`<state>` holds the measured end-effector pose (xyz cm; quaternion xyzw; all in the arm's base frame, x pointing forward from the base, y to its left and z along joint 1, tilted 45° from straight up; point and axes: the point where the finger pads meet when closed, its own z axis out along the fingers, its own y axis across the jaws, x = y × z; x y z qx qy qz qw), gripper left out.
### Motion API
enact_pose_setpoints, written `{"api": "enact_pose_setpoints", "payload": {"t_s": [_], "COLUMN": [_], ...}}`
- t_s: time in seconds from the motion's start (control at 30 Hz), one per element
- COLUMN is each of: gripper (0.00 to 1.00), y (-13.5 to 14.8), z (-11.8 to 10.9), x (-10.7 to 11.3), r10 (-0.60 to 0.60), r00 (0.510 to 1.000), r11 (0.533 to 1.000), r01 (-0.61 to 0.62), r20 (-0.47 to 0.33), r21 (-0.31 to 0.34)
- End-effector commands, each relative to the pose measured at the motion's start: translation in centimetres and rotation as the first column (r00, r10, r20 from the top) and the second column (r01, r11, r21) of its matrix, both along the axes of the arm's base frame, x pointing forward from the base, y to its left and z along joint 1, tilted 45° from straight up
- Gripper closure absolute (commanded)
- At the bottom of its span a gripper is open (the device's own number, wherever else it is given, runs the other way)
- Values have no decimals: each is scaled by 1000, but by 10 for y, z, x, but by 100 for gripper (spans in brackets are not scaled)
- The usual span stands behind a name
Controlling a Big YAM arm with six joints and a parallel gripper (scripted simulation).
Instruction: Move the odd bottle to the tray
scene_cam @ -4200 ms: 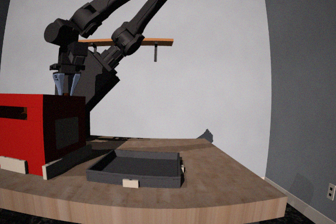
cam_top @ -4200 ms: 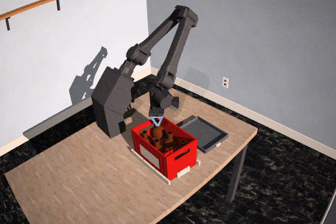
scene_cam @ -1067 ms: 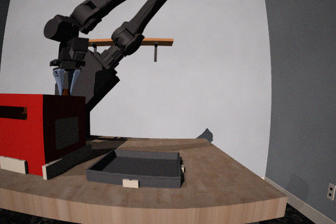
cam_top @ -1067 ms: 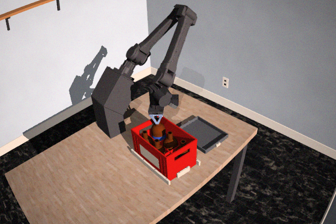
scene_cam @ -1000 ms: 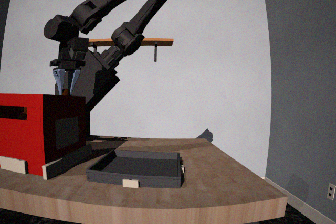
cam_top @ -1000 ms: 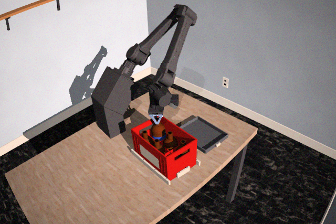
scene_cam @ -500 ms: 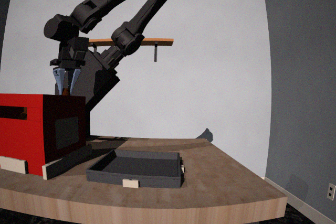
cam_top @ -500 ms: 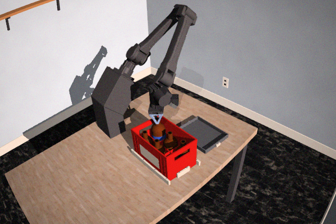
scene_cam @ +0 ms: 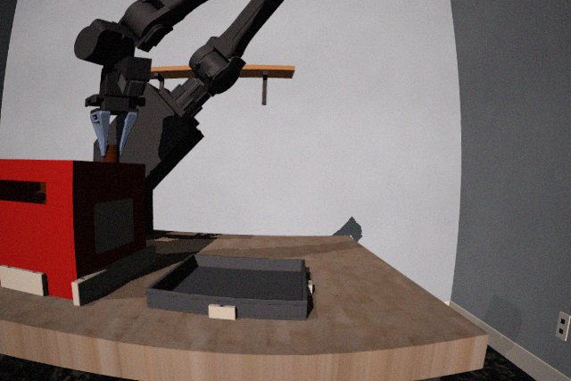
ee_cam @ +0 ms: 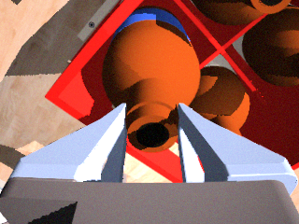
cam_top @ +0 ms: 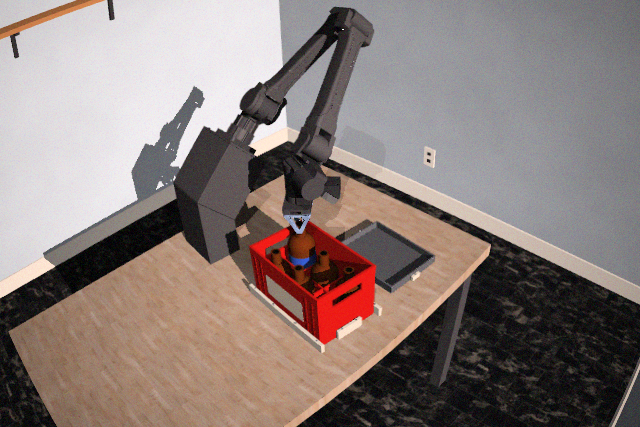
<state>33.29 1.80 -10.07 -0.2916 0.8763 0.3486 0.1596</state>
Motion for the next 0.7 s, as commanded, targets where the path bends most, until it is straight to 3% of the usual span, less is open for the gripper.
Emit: {"api": "enact_pose_setpoints", "payload": {"t_s": [0.0, 0.67], "gripper": [100, 100], "y": [-19, -34], "z": [16, 32], "x": [18, 19], "r10": [-17, -17], "r00": [999, 999], "r11": [1000, 1000], "r01": [18, 18], "r20": [48, 50], "r21": [-17, -19]}}
